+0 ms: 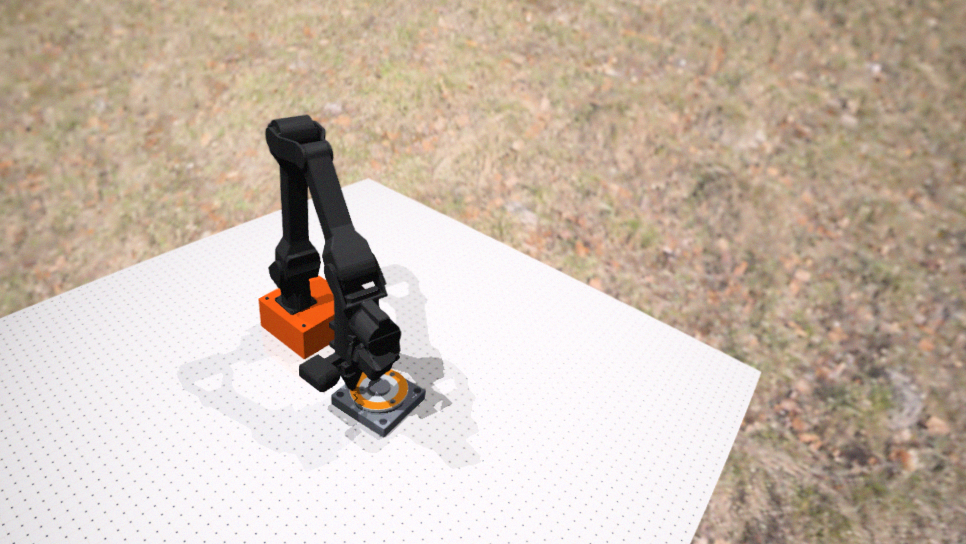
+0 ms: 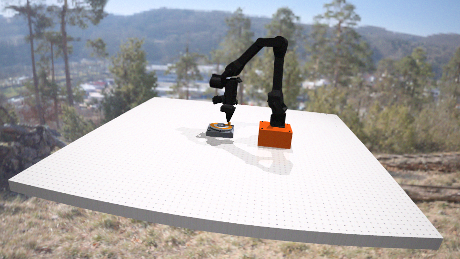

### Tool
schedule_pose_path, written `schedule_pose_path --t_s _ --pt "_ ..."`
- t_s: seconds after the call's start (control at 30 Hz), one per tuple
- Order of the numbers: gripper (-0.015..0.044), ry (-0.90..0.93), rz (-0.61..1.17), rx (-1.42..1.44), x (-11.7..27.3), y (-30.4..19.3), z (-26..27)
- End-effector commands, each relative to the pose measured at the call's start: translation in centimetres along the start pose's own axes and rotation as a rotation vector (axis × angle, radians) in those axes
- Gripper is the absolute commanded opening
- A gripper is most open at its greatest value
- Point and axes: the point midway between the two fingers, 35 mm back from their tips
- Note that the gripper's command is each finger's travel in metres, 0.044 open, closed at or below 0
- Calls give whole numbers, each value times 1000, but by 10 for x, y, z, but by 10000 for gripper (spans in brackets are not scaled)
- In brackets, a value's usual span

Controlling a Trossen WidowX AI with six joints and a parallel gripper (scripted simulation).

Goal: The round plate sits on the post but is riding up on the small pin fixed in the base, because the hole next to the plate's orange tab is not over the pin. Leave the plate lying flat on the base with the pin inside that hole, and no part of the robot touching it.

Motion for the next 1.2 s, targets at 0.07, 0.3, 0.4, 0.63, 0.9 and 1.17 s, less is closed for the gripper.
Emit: schedule_pose_path --t_s 0.07,0.3,0.4,0.63,0.9,1.17 --pt "0 11 20 0 -3 -7 5" --pt "0 11 20 0 -3 -10 7" --pt "0 11 20 0 -3 -10 9" --pt "0 11 21 0 -3 -12 11" --pt "0 11 21 0 -3 -14 14" --pt "0 12 21 0 -3 -16 18"
Point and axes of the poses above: the point midway between the two fingers, 35 mm back from their tips, its own x axis back along the fingers, its own z axis across the jaws, y = z × x, and after that the axes turned 7 degrees about x, right-handed
